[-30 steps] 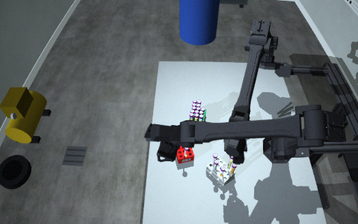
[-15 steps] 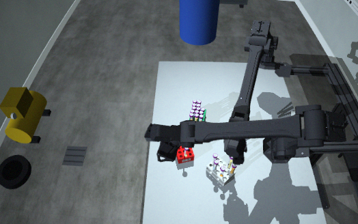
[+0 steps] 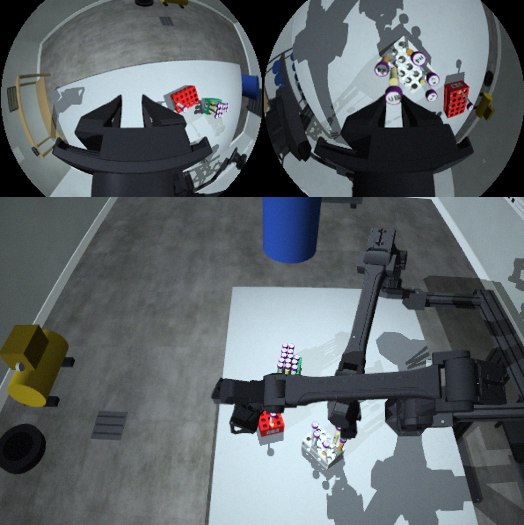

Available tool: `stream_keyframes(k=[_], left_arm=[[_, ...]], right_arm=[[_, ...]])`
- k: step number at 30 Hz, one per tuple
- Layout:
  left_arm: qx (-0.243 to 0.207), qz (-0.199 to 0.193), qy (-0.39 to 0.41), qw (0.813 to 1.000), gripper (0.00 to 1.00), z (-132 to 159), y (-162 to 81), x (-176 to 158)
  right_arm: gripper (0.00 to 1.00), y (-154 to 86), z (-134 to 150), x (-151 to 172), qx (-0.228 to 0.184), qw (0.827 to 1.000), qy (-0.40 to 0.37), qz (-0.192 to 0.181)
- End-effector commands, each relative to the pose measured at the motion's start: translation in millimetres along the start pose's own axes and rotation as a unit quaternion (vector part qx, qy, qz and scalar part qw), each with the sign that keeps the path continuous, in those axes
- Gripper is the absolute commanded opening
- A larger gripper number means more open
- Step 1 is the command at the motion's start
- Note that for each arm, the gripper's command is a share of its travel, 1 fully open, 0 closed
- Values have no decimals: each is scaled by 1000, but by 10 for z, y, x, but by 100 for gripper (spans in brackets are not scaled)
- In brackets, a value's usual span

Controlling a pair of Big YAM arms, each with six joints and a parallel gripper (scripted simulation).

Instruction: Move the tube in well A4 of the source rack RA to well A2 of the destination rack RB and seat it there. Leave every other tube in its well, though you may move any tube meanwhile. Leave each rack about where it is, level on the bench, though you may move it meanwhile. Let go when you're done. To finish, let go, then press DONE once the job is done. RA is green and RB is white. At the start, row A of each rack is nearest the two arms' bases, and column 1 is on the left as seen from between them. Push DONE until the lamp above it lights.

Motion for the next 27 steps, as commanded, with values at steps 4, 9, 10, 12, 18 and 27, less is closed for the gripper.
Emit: stream_keyframes(k=[4,9,10,12,18,27], left_arm=[[-16,-5,-7,1000,30,-126,-77,68],[-16,-5,-7,1000,30,-126,-77,68],[-16,-5,-7,1000,30,-126,-77,68],[-16,-5,-7,1000,30,-126,-77,68],[-16,-5,-7,1000,30,-126,-77,68],[-16,-5,-7,1000,30,-126,-77,68]], right_arm=[[0,22,-134,-135,-18,1000,5,7],[0,37,-132,-144,-18,1000,6,7],[0,37,-132,-144,-18,1000,6,7],[0,42,-135,-133,-18,1000,5,7],[0,64,-133,-140,-18,1000,5,7],[0,88,-144,-141,-18,1000,5,7]])
Point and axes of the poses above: on each arm, the point where the finger pads meet when closed, its own y axis out along the fingers, its own x axis across the jaws, z = x × y, the point moved 9 cm from there along -y, back along the fingers, and after that the axes turned 2 degrees about -y, right-handed, at the moved point
